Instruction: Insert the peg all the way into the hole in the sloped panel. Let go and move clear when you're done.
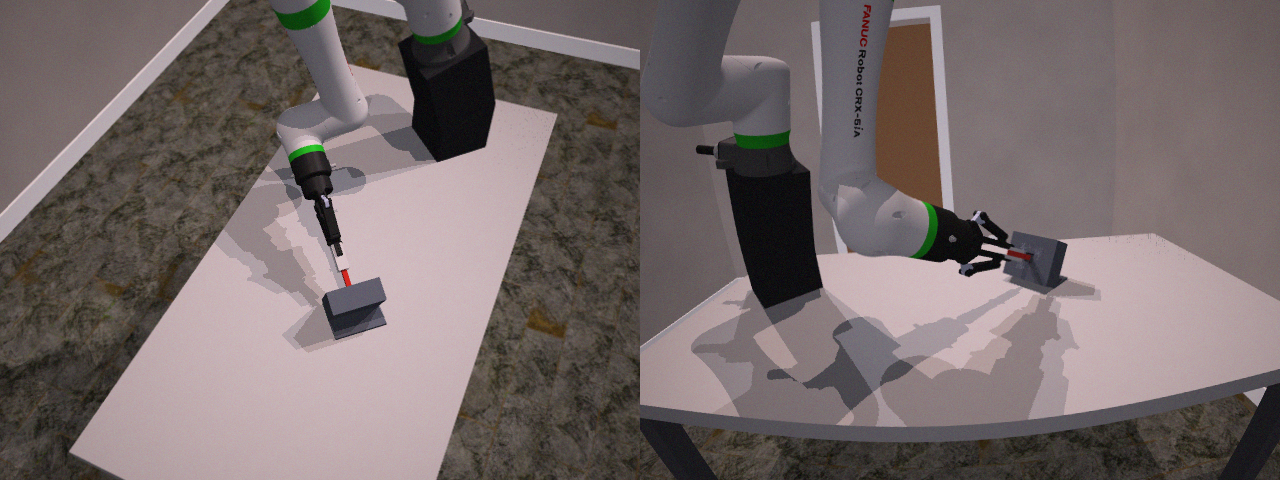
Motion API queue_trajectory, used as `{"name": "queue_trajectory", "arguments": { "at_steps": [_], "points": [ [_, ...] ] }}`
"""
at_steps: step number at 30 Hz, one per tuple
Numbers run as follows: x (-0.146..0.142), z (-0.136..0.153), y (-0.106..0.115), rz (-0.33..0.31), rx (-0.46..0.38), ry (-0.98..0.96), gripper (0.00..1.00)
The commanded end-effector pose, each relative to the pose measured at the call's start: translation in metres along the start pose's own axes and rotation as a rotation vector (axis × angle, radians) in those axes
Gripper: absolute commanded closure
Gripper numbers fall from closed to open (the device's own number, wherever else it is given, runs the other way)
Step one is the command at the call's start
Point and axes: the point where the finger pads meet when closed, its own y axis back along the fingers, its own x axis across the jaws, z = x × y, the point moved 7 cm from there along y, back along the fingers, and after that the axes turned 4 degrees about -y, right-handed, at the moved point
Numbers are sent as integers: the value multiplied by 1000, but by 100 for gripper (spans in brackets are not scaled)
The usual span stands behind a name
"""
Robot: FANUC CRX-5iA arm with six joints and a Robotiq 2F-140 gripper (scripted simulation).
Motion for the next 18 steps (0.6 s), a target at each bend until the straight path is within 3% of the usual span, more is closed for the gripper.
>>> {"name": "queue_trajectory", "arguments": {
  "at_steps": [1, 18],
  "points": [
    [0, 0, -2, 0, 0, 0, 100],
    [0, 0, -19, 0, 0, 0, 100]
  ]
}}
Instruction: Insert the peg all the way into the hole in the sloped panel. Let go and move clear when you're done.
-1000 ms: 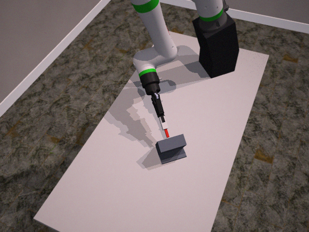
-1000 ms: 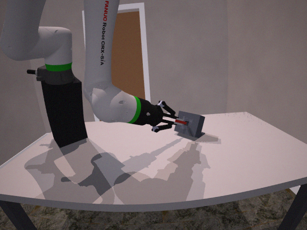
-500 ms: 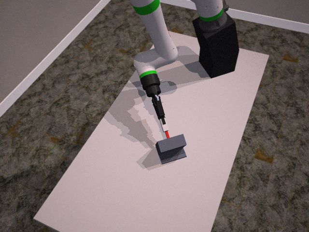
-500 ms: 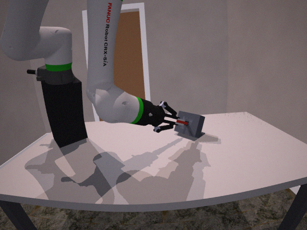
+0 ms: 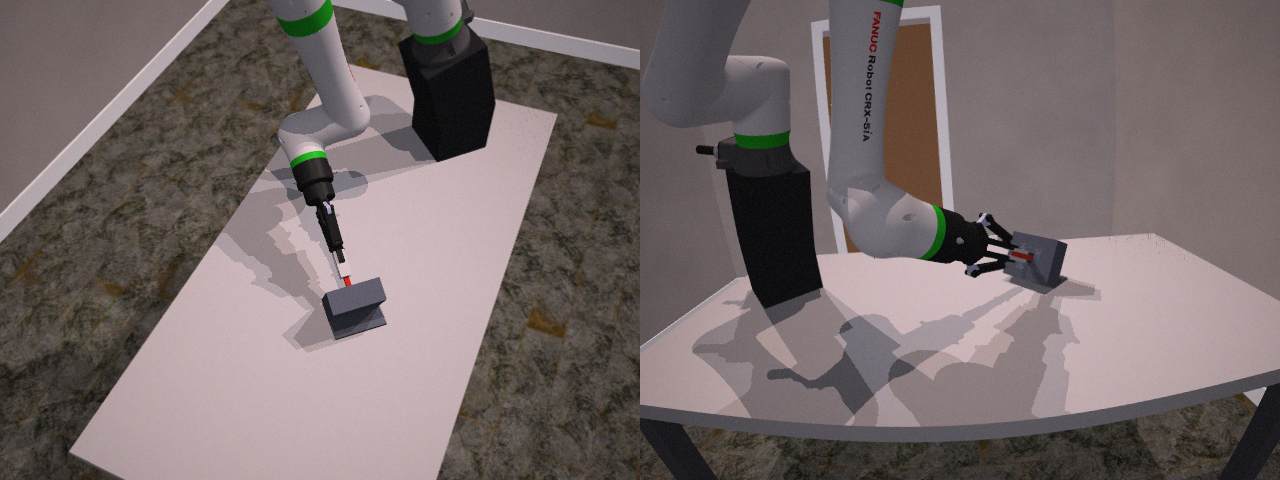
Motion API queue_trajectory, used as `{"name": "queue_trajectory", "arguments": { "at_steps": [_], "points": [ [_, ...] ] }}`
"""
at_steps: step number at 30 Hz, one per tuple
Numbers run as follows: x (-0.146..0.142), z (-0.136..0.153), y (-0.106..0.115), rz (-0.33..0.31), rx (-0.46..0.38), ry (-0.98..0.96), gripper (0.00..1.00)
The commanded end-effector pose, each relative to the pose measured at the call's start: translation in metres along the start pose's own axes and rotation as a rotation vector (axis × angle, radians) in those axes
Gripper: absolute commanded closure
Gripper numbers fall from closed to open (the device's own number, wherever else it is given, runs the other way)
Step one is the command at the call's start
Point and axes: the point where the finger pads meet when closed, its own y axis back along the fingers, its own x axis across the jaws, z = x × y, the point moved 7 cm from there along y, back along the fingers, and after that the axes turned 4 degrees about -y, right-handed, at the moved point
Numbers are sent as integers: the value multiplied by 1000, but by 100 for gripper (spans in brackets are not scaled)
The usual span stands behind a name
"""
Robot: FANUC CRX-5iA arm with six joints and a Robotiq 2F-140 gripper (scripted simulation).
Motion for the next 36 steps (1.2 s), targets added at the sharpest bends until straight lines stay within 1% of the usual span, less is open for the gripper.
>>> {"name": "queue_trajectory", "arguments": {
  "at_steps": [1, 13, 22, 23, 25, 36],
  "points": [
    [0, 0, -3, 0, 0, 0, 100],
    [0, 0, -12, 0, 0, 0, 100],
    [0, 0, -11, 0, 0, 0, 100],
    [0, 0, -11, 0, 0, 0, 98],
    [0, 0, -11, 0, 0, 0, 98],
    [0, 0, -11, 0, 0, 0, 79]
  ]
}}
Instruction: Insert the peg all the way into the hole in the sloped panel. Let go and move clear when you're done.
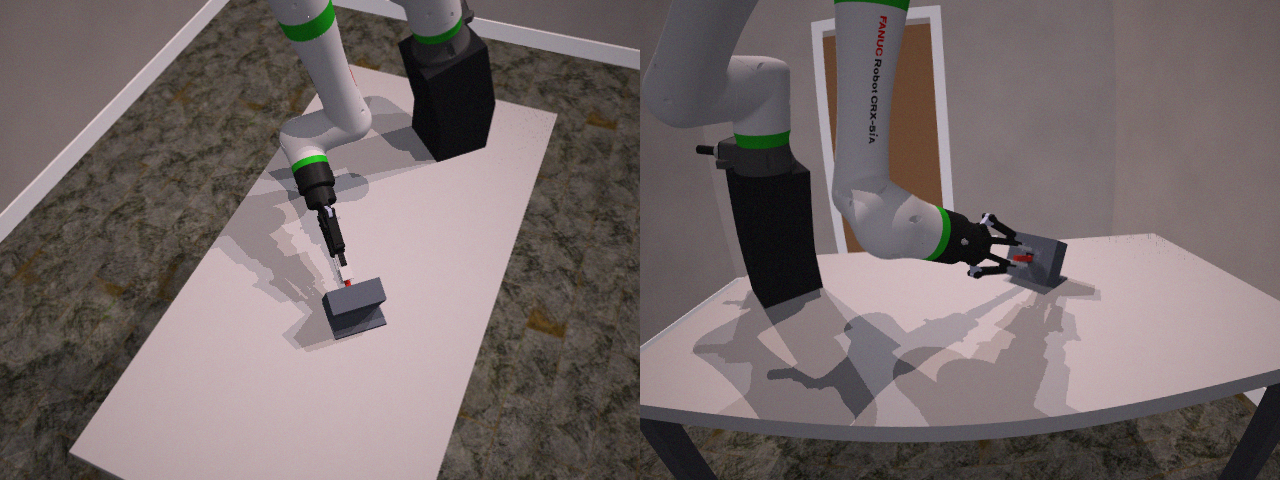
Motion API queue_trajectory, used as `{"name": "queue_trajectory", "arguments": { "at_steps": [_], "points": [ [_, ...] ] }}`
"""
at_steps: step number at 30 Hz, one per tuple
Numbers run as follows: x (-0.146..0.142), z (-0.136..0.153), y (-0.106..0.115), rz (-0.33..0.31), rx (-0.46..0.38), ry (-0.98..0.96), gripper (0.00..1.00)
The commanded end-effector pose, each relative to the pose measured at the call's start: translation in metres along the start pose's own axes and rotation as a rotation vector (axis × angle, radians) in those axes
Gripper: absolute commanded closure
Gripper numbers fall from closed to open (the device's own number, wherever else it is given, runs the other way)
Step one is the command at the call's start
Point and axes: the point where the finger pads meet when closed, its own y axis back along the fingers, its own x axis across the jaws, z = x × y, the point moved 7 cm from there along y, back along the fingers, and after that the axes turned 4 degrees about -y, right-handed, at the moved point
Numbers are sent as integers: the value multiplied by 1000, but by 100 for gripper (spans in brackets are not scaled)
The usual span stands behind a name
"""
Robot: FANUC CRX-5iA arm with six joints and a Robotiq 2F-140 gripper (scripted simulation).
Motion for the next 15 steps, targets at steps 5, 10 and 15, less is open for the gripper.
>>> {"name": "queue_trajectory", "arguments": {
  "at_steps": [5, 10, 15],
  "points": [
    [0, 0, 0, 0, 0, 0, 71],
    [0, 0, 2, 0, 0, 0, 64],
    [0, -2, 15, 0, 0, 0, 55]
  ]
}}
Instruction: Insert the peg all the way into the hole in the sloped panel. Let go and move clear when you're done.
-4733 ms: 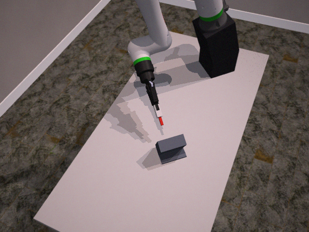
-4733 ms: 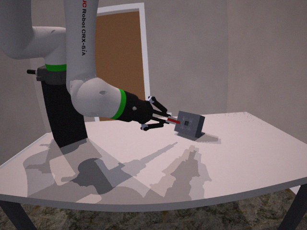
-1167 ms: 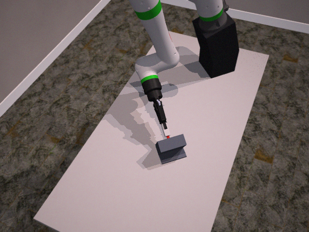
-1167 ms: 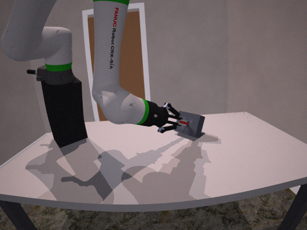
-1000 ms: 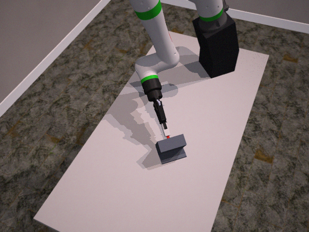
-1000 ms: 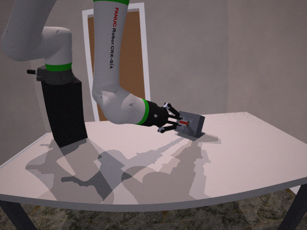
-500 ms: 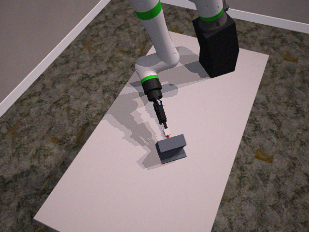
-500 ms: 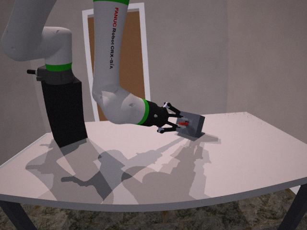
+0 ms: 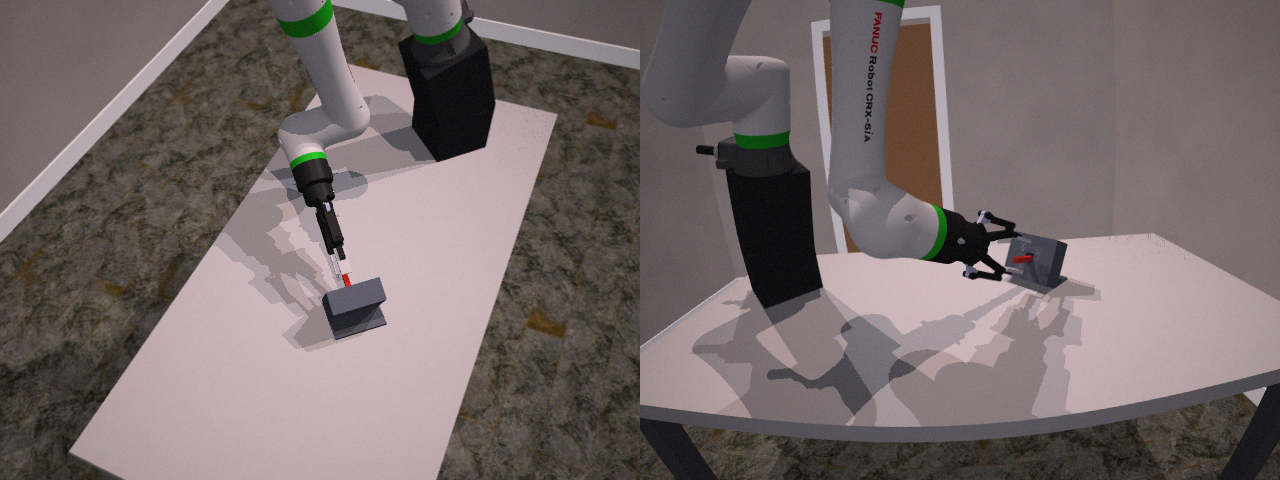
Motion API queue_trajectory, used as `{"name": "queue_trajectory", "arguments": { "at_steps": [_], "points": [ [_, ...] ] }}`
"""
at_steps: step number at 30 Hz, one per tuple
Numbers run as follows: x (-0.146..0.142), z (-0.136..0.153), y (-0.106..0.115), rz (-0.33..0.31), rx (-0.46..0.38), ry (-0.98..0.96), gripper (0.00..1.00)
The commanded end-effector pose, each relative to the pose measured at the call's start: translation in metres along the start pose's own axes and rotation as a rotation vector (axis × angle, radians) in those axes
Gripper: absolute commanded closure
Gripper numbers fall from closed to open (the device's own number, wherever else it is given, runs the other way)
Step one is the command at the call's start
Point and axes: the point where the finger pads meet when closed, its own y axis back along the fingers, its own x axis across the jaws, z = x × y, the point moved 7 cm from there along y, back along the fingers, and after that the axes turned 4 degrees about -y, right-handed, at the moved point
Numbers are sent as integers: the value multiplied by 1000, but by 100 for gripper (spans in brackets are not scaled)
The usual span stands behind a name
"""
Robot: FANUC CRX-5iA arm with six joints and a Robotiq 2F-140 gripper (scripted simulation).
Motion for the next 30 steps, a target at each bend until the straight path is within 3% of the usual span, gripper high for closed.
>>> {"name": "queue_trajectory", "arguments": {
  "at_steps": [1, 22, 30],
  "points": [
    [0, -1, 9, 0, 0, 0, 54],
    [0, 0, 72, 0, 0, 0, 20],
    [-6, 0, 85, 0, 0, 0, 9]
  ]
}}
